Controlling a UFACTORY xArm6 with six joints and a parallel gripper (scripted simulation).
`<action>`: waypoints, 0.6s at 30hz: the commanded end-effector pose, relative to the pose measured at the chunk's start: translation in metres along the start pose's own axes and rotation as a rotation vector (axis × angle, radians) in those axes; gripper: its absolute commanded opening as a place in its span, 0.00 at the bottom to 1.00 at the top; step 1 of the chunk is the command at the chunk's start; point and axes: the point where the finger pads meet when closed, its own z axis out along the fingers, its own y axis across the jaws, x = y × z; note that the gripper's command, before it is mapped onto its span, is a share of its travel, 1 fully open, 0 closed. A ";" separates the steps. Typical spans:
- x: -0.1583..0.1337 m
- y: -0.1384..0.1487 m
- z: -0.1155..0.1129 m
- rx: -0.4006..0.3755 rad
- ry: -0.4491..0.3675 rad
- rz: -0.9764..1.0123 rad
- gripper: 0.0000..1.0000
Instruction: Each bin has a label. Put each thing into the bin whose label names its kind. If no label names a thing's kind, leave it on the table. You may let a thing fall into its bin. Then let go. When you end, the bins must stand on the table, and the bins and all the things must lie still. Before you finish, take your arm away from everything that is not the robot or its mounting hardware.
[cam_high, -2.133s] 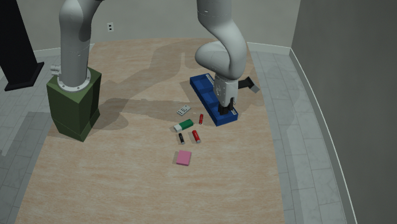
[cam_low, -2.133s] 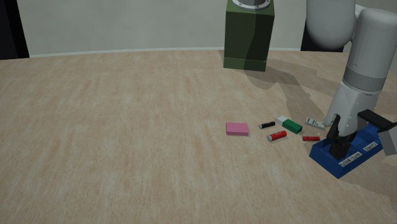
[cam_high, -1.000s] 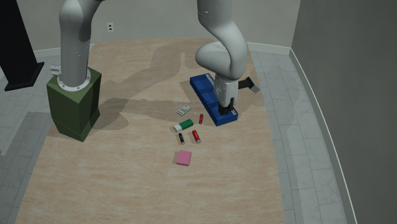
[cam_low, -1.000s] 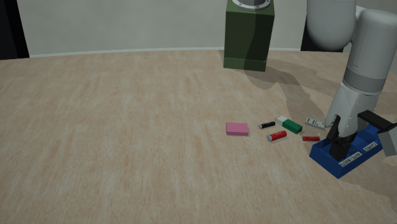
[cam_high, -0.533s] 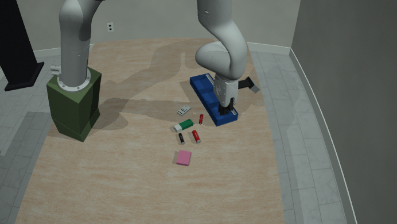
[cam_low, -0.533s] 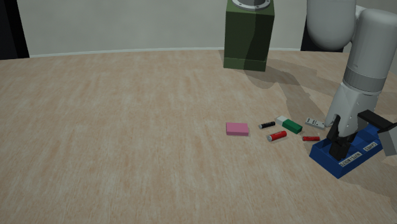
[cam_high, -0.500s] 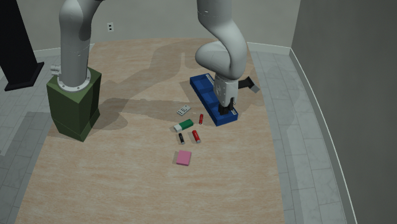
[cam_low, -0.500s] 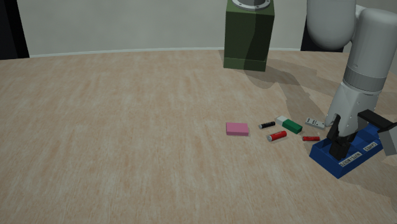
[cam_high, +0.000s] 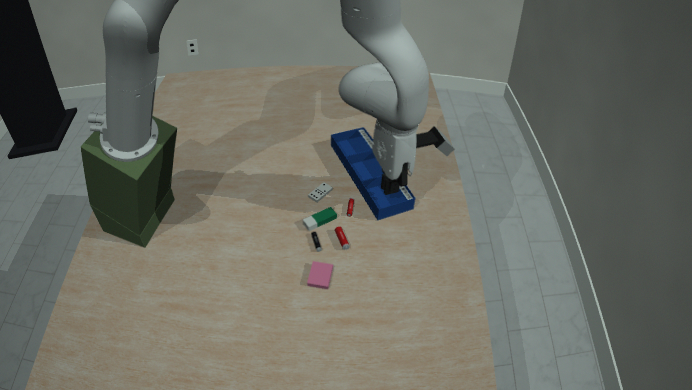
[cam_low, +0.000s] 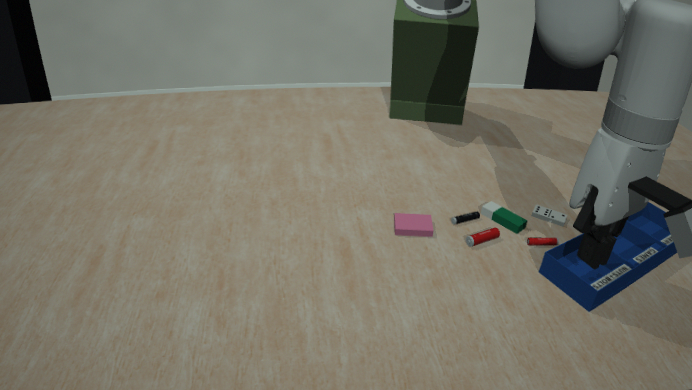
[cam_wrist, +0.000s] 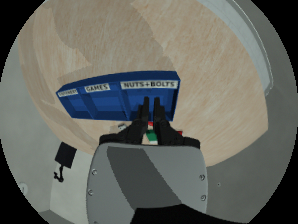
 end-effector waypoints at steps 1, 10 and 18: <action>0.002 0.000 -0.007 0.000 0.004 0.000 0.07; 0.002 0.000 -0.028 0.000 0.004 0.000 0.07; 0.001 -0.020 -0.028 0.000 0.004 0.000 0.07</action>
